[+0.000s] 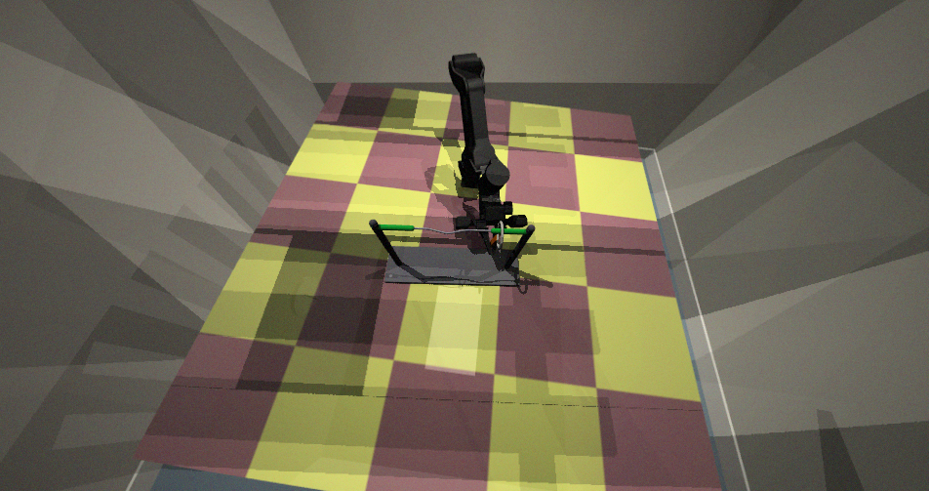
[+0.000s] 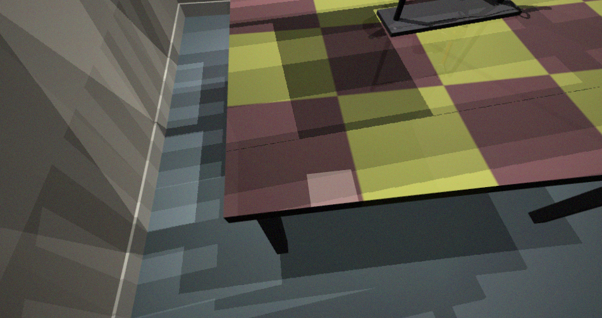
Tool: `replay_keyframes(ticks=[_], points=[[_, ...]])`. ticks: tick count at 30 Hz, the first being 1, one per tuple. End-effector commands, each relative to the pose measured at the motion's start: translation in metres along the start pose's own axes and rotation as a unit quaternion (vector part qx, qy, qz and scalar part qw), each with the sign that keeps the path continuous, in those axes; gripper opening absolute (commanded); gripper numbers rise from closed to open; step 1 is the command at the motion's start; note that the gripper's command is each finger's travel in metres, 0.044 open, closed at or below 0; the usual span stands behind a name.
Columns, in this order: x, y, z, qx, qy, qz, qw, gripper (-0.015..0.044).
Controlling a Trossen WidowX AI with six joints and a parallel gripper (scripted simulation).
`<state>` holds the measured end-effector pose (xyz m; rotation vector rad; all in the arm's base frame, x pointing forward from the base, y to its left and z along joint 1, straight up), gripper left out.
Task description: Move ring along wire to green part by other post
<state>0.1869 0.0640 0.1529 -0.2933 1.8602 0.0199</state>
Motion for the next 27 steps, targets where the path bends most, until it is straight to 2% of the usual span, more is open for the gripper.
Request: replay_keyframes(ticks=[1,17,27], points=[[0.003,0.0003,0.0009,0.002,0.0,0.002,1.0,-0.015],[0.003,0.0003,0.0009,0.002,0.0,0.002,1.0,-0.015],[0.0027,0.0004,0.0009,0.0,0.0,0.0,1.0,0.0112]])
Point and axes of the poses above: the point midway between the two fingers, 35 mm back from their tips, its own z axis out along the fingers, its own y axis across the jaws, x = y × z, the point moved 10 cm from there along -z, back along the fingers, and after that the axes turned 9 degrees about -z, right-handed, at the moved point
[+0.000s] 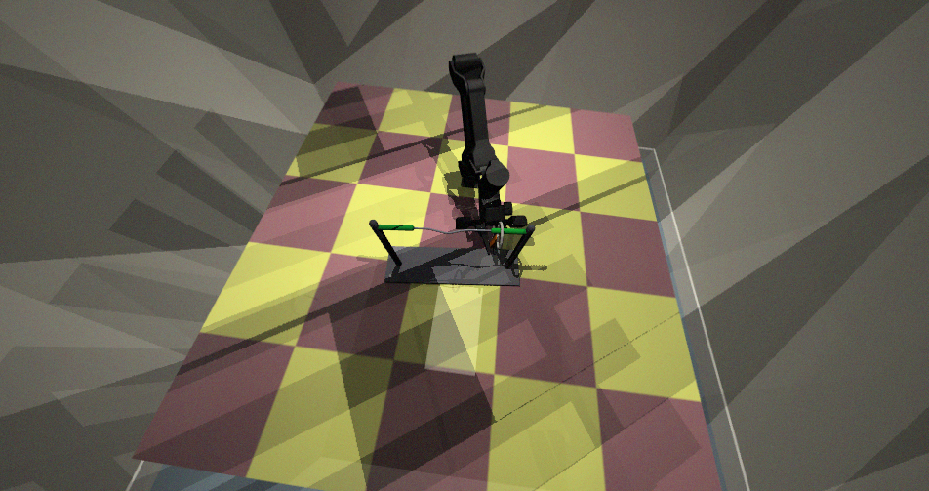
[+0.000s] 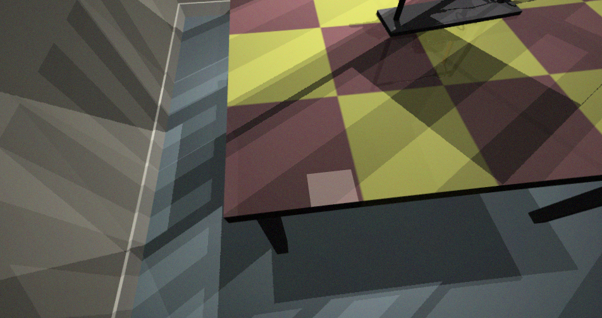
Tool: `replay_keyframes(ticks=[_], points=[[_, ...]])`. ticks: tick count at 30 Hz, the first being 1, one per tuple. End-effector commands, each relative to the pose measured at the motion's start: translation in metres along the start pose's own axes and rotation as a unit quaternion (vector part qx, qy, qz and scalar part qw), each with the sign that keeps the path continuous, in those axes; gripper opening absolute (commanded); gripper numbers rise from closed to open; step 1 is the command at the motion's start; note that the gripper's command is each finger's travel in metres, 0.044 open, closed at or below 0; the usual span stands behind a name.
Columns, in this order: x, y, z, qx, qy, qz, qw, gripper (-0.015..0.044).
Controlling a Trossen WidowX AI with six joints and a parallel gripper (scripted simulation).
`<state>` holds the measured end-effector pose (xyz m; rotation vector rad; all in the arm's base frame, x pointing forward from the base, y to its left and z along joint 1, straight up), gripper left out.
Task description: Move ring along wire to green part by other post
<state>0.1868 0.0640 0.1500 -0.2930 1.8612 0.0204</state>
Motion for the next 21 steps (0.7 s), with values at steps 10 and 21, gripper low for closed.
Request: replay_keyframes(ticks=[10,21], points=[[-0.002,0.001,-0.011,0.0,0.0,0.0,1.0,0.016],[-0.003,0.001,-0.029,0.001,0.001,0.001,1.0,0.016]])
Point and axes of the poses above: the point midway between the two fingers, 35 mm back from their tips, its own z axis out along the fingers, its own y axis across the jaws, x = y × z, the point moved 10 cm from there along -z, back along the fingers, and after that the axes turned 9 degrees about -z, right-handed, at the moved point
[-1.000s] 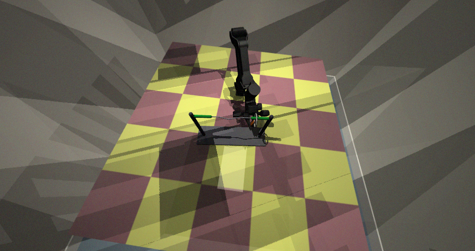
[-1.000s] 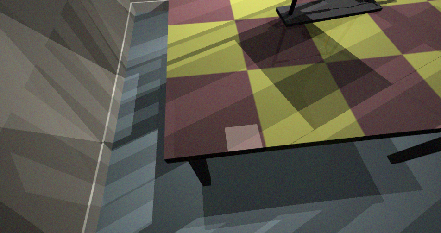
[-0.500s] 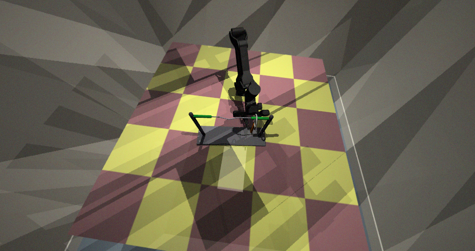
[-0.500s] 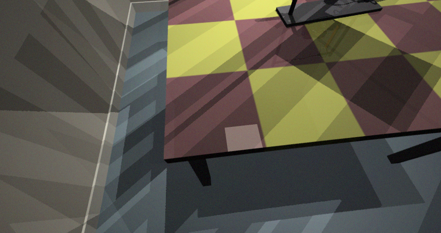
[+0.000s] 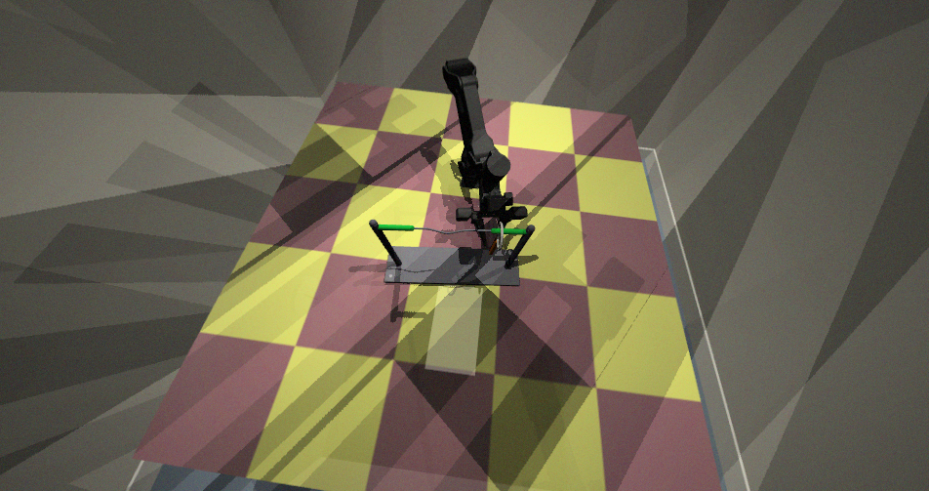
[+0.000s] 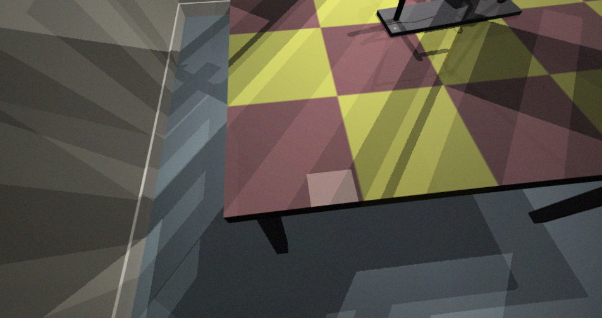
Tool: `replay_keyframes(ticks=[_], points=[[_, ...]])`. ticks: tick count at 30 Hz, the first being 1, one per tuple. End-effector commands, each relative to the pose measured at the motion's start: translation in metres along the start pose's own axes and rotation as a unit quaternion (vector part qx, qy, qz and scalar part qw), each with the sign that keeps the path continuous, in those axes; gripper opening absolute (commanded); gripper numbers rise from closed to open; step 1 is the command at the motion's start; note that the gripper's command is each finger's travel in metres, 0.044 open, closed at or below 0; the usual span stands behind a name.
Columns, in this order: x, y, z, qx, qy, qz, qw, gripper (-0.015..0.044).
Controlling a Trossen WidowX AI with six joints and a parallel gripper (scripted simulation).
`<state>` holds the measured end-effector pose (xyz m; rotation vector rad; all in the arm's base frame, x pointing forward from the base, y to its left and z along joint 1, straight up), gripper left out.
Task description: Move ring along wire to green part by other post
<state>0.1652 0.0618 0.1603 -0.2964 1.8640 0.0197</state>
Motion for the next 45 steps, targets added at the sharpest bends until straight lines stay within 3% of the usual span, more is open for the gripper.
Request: replay_keyframes(ticks=[1,34,45], points=[[0.0,0.0,-0.006,0.002,-0.001,0.002,1.0,0.016],[0.003,-0.001,-0.027,0.002,0.0,0.003,1.0,0.016],[0.003,-0.002,-0.077,0.0,0.0,0.001,1.0,0.044]])
Point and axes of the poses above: the point midway between the two fingers, 35 mm back from their tips, its own z axis out along the fingers, its own y axis across the jaws, x = y × z, the point moved 10 cm from there along -z, back along the fingers, and after that the axes turned 9 degrees about -z, right-handed, at the moved point
